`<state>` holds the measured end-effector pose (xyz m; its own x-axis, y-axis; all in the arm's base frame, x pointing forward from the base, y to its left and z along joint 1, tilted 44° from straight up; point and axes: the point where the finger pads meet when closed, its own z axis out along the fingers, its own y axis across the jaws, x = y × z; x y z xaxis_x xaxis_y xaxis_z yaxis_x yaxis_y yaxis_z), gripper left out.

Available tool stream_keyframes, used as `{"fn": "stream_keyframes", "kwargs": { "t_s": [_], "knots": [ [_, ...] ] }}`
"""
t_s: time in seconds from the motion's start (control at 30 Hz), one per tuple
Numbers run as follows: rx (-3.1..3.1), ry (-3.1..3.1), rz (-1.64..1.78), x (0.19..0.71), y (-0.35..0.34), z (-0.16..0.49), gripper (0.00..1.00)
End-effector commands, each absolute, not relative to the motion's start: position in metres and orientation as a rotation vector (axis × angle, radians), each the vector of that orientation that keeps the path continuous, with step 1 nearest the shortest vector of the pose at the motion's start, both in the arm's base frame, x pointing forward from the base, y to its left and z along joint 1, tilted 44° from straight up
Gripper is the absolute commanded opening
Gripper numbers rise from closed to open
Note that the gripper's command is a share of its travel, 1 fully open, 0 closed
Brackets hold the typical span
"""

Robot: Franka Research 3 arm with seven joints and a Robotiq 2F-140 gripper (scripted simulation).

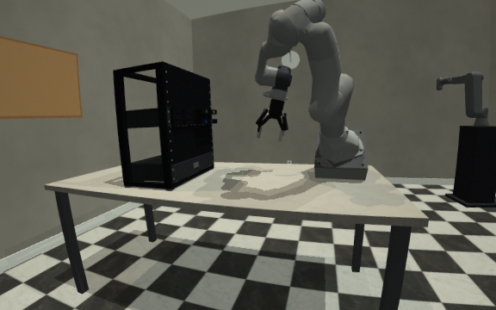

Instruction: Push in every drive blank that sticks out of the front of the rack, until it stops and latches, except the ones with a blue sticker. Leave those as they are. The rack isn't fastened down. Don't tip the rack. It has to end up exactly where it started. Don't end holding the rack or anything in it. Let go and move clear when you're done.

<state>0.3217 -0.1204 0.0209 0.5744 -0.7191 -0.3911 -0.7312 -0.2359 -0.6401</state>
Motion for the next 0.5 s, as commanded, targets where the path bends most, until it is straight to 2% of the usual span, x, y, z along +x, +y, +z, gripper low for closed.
{"fn": "stream_keyframes", "kwargs": {
  "t_s": [0.0, 0.47],
  "knots": [
    [-1.925, 1.261, 0.03, 0.326, -0.128, 0.025, 1.0],
    [-1.771, 1.453, -0.015, 0.346, -0.152, 0.051, 1.0]
  ]
}}
